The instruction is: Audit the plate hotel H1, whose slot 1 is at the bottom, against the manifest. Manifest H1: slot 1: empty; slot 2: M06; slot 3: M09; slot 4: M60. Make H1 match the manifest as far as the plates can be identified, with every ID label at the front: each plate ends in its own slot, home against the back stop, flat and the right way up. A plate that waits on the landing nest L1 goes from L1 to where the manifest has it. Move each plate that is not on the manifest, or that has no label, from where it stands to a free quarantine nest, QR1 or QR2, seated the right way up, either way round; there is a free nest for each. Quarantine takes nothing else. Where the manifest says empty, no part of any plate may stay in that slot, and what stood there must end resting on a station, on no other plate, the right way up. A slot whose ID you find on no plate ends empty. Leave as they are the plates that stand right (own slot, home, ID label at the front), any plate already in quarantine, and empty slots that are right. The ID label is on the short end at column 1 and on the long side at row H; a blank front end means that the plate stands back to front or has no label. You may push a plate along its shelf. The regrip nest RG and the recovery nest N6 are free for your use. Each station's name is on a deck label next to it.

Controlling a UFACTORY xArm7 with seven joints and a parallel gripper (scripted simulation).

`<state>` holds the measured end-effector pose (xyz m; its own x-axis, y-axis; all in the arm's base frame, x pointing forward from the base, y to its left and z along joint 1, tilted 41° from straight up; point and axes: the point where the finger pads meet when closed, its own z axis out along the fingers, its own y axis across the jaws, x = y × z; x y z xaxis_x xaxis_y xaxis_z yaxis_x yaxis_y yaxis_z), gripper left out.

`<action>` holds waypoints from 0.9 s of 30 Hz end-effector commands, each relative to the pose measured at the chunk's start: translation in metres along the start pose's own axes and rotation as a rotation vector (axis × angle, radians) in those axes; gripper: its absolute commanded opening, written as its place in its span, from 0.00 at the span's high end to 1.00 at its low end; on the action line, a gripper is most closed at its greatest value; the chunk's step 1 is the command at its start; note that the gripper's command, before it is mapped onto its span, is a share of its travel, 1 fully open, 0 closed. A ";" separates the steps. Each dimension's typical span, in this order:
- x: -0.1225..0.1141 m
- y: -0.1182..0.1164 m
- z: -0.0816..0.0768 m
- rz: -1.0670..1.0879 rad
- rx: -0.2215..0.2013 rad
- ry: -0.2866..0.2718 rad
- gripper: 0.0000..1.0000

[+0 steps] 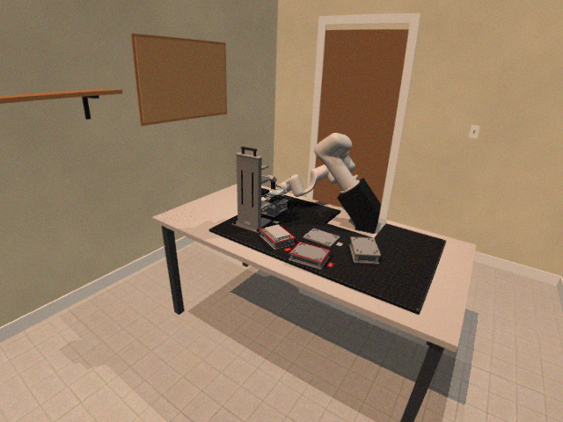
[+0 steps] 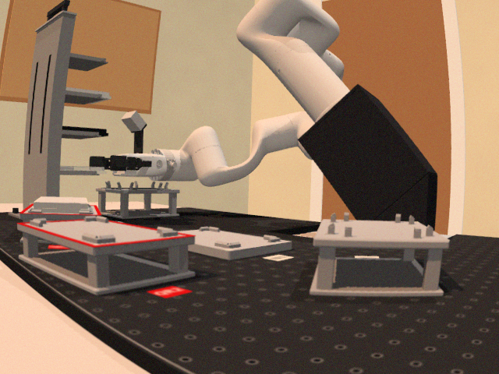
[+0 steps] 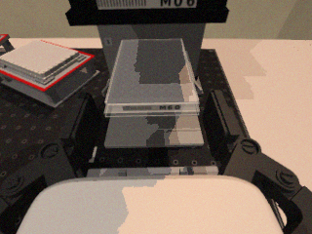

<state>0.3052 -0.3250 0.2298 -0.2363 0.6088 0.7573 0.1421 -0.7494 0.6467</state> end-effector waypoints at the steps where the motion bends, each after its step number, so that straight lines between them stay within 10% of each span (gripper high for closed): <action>1: 0.001 0.000 0.001 -0.002 0.001 0.000 0.00; 27: 0.001 0.000 0.017 -0.002 0.001 0.001 0.00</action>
<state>0.3200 -0.3210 0.2312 -0.2363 0.6088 0.7573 0.1421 -0.7493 0.6468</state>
